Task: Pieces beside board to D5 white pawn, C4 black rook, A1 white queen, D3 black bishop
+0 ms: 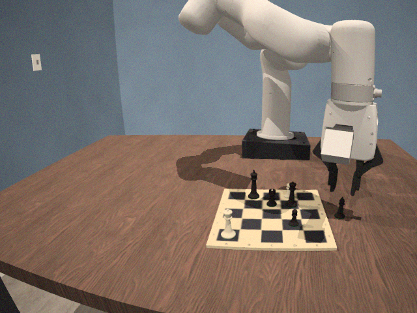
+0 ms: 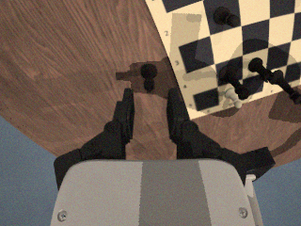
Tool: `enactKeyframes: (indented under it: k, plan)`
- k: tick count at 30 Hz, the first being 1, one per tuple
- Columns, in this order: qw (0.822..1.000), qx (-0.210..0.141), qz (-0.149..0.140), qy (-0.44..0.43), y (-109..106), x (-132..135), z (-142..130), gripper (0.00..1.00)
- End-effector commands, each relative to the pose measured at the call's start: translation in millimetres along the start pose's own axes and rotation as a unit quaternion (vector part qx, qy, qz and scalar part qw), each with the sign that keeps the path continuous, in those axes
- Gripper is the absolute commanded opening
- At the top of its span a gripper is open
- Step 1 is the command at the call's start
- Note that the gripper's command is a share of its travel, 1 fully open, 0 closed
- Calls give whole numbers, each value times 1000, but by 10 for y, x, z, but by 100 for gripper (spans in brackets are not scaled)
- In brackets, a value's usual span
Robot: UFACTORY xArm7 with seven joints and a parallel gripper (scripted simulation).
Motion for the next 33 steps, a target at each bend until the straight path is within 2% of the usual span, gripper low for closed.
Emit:
enactKeyframes:
  k: [1, 33]
  plan:
    - [1000, 2, 1, 0, 8, -12, 9, 37]
    - [1000, 2, 1, 0, 54, -14, 9, 37]
Point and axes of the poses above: the point where the finger pads meet when closed, its own y axis out along the fingers, its own x axis across the jaws, z = x × y, the point moved 3 cm from there along -y, back along the fingers, and after that the axes turned 5 degrees about y, right-handed, at the moved point
